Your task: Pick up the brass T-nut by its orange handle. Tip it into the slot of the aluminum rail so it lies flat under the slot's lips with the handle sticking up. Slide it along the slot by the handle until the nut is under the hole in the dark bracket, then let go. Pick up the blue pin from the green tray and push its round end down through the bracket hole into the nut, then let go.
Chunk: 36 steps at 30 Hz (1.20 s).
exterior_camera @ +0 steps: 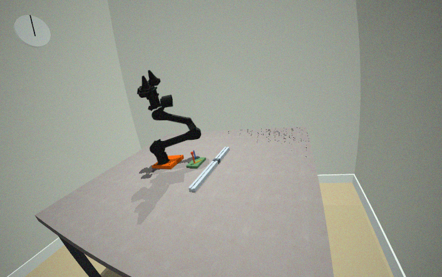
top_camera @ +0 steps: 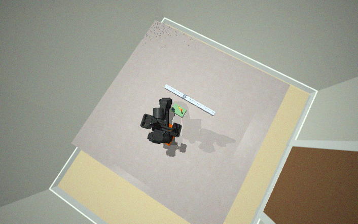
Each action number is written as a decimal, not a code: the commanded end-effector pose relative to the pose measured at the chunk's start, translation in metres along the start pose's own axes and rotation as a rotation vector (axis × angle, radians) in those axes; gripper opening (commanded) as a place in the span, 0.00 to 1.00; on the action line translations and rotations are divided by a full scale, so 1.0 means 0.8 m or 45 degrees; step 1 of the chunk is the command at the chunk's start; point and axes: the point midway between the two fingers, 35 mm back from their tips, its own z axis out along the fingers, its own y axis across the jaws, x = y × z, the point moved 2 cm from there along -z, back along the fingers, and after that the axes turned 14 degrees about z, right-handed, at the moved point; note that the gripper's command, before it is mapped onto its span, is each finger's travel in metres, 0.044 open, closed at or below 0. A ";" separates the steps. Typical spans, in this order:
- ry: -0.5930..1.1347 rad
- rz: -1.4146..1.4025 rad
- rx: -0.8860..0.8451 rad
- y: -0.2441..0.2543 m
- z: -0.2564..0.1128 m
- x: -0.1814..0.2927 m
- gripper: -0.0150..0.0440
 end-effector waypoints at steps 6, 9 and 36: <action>-0.104 0.008 0.017 0.009 0.007 -0.044 1.00; -0.185 -0.023 0.052 0.007 0.012 -0.072 1.00; 0.238 -0.466 1.299 -0.265 -0.008 -0.129 1.00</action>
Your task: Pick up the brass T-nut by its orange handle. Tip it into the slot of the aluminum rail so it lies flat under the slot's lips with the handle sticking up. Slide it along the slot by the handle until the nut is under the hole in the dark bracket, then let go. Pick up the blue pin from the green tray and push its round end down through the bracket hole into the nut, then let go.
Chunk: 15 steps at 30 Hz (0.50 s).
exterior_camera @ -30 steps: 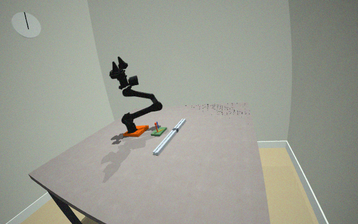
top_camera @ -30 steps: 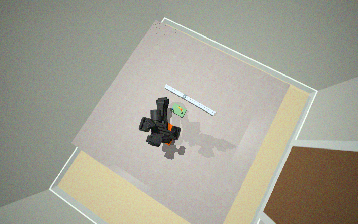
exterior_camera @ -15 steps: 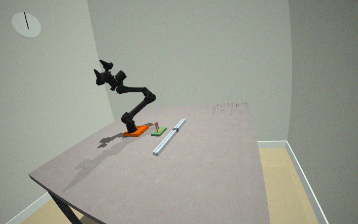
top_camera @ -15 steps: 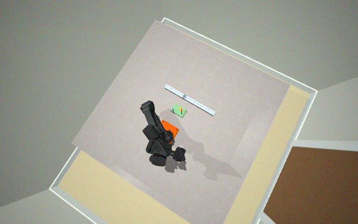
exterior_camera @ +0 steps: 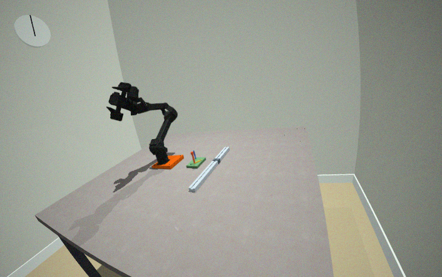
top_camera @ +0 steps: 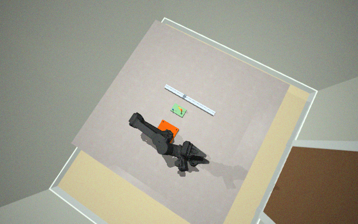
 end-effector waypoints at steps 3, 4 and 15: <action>0.462 -0.405 0.309 -0.072 0.032 0.087 1.00; 0.520 -0.452 0.329 -0.079 0.033 0.097 1.00; 1.297 -1.020 0.354 -0.139 -0.004 0.224 1.00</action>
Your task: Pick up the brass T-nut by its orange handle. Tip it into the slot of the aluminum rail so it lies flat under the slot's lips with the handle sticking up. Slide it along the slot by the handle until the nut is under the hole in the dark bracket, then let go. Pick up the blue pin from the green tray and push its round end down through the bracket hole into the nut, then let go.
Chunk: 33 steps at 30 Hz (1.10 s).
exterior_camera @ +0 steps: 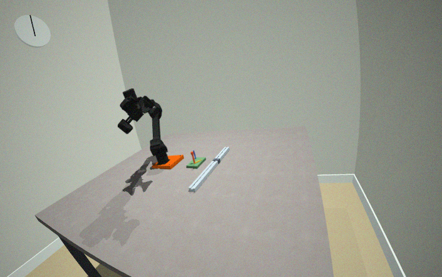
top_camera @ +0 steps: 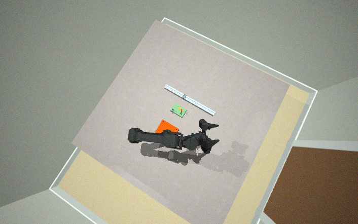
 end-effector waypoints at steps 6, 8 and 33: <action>0.782 -0.844 -0.137 0.028 0.028 0.155 1.00; 0.915 -1.002 -0.204 0.032 0.024 0.182 1.00; 1.889 -2.241 -1.236 0.046 -0.091 0.345 1.00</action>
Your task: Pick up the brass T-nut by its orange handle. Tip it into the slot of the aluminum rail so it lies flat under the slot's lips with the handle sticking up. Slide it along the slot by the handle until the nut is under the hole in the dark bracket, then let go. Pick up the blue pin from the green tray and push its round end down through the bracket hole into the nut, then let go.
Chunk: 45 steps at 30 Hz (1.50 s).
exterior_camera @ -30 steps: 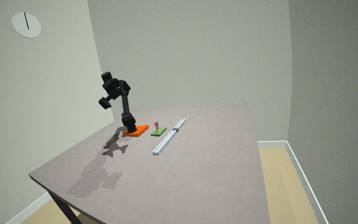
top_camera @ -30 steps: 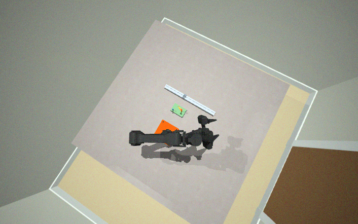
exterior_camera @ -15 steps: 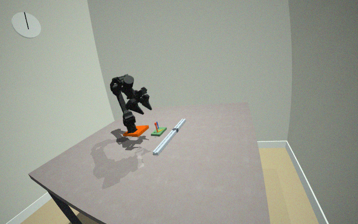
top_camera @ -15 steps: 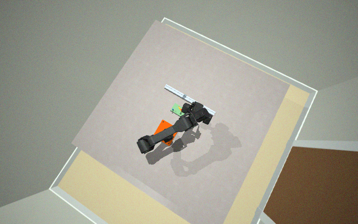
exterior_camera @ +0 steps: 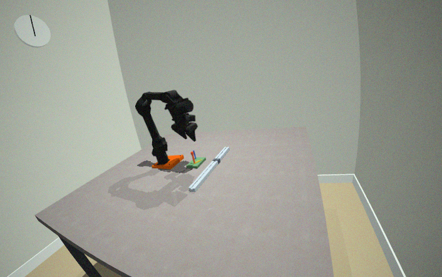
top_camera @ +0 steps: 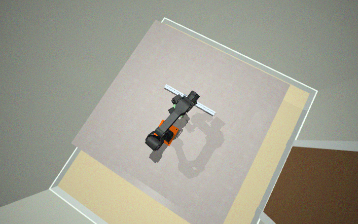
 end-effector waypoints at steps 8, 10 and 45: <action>0.026 -0.065 -0.025 0.002 0.019 0.000 1.00; 0.026 -0.065 -0.025 0.001 0.034 0.004 1.00; 0.027 -0.064 -0.025 -0.002 0.121 0.030 1.00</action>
